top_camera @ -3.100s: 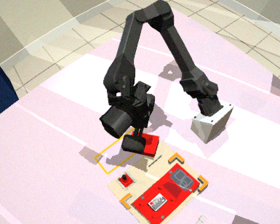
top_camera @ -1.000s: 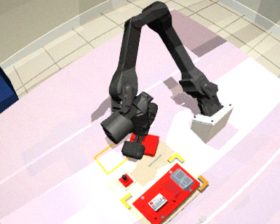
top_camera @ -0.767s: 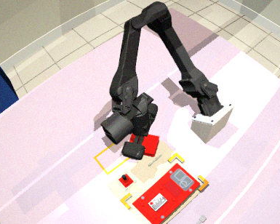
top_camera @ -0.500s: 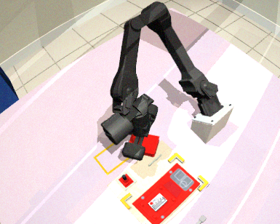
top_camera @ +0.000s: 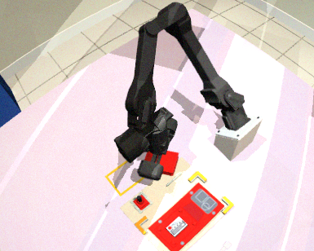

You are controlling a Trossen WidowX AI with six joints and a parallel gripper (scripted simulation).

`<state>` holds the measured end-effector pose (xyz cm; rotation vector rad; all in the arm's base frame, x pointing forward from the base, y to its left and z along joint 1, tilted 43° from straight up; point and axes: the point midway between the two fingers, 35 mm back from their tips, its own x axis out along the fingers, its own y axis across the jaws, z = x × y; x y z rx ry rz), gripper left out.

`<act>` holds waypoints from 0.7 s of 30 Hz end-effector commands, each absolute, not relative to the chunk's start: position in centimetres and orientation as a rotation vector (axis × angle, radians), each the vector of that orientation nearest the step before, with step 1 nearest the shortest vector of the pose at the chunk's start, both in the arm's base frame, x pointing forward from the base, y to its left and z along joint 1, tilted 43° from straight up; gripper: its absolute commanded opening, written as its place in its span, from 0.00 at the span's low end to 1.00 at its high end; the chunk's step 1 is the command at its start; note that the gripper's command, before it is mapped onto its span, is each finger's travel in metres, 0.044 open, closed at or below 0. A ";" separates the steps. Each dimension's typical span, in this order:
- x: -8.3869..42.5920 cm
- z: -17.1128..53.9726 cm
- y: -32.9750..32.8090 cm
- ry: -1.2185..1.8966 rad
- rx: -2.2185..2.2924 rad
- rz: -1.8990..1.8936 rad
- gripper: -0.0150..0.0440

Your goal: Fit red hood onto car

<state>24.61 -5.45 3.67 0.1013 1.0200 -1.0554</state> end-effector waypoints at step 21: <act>24.6 2.8 -6.3 1.021 0.092 -1.057 1.00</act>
